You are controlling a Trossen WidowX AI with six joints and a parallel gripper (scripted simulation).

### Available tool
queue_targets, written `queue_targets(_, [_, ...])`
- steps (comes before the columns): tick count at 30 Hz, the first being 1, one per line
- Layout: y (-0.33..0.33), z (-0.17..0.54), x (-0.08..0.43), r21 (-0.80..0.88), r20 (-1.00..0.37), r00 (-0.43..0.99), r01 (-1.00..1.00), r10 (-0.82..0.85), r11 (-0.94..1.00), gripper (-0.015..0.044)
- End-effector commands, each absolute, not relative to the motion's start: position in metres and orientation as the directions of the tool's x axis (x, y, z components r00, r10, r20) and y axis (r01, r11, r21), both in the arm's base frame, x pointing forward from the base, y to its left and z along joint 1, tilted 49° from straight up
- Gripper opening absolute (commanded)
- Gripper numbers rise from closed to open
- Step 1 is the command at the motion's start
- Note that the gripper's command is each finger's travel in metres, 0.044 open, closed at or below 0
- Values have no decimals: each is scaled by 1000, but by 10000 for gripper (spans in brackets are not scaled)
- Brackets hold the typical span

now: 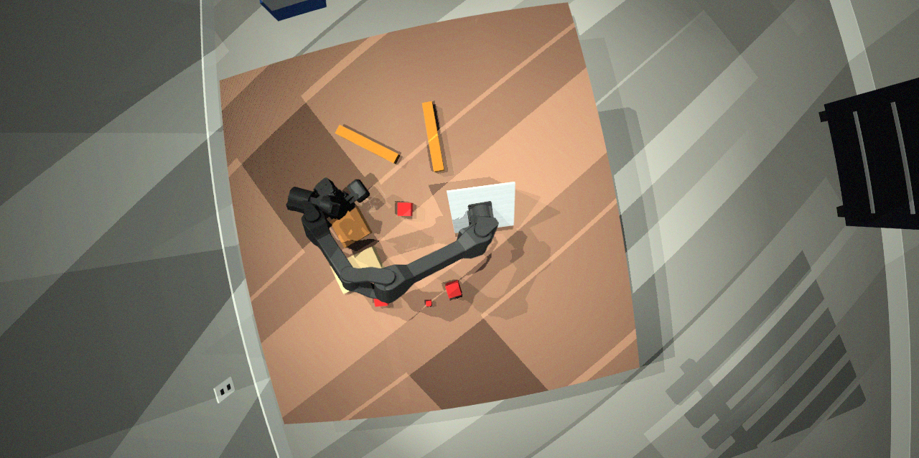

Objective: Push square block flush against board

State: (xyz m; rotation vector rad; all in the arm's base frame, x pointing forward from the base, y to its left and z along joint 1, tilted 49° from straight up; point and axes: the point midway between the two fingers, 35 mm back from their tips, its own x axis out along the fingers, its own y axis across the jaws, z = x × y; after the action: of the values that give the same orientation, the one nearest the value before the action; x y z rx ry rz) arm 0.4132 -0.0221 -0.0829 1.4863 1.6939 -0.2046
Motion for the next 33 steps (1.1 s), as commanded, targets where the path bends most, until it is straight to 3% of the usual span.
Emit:
queue_targets(1, [-11,-81,408,387,-667,53,877,743,285,0])
queue_targets(33, [-37,-108,431,388,-668,54,876,742,285,0])
